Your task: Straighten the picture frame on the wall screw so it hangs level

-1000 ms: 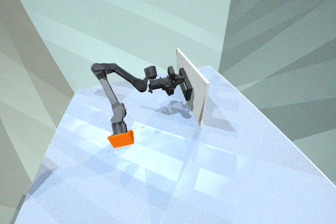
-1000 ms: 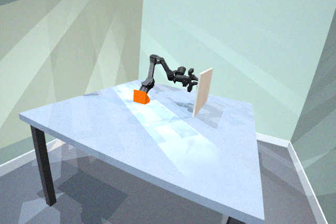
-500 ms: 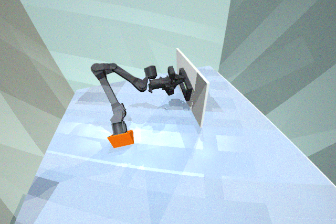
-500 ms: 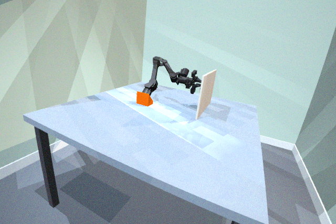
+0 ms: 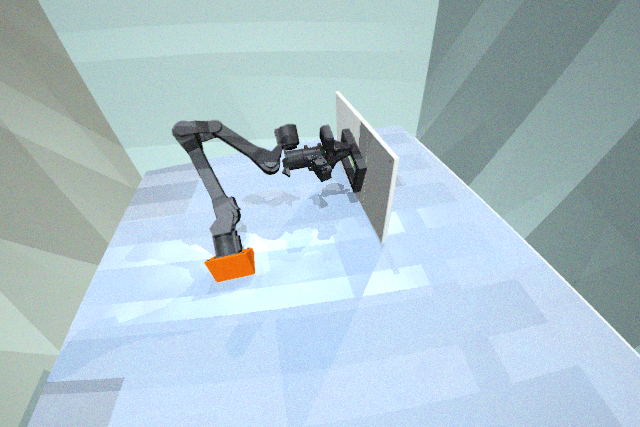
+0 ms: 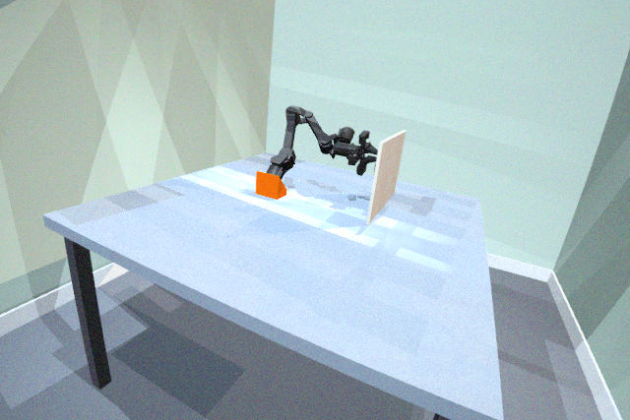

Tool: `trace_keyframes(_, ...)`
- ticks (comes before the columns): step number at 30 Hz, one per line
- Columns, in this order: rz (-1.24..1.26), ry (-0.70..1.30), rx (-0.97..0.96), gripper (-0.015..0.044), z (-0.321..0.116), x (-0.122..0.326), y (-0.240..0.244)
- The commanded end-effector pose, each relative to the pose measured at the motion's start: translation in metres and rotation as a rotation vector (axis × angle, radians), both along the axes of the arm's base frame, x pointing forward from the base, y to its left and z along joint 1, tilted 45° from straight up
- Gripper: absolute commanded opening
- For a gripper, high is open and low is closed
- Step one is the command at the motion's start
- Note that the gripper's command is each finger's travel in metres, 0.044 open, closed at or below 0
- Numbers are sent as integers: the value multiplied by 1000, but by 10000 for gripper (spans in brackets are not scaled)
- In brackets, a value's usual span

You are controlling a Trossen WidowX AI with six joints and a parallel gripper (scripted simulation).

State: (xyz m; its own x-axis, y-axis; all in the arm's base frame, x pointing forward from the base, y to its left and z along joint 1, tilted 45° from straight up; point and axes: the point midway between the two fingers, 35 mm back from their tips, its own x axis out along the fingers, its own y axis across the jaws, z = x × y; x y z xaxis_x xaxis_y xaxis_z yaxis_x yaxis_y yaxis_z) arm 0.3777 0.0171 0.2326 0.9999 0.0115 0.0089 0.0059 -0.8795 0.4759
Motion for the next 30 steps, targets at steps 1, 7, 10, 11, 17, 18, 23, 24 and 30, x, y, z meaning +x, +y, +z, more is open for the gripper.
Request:
trace_keyframes(1,-15,-5,4,0,2,0,-5)
trace_keyframes(7,-15,-5,4,0,2,0,-5)
trace_keyframes(10,-15,-5,5,0,2,0,-4)
trace_keyframes(11,-15,-5,5,0,2,0,-4)
trace_keyframes(17,-15,-5,5,0,3,0,-4)
trace_keyframes(18,-15,-5,5,0,3,0,-4)
trace_keyframes(23,-15,-5,5,0,3,0,-4)
trace_keyframes(24,-15,-5,5,0,3,0,-4)
trace_keyframes(30,-15,-5,5,0,4,0,-4)
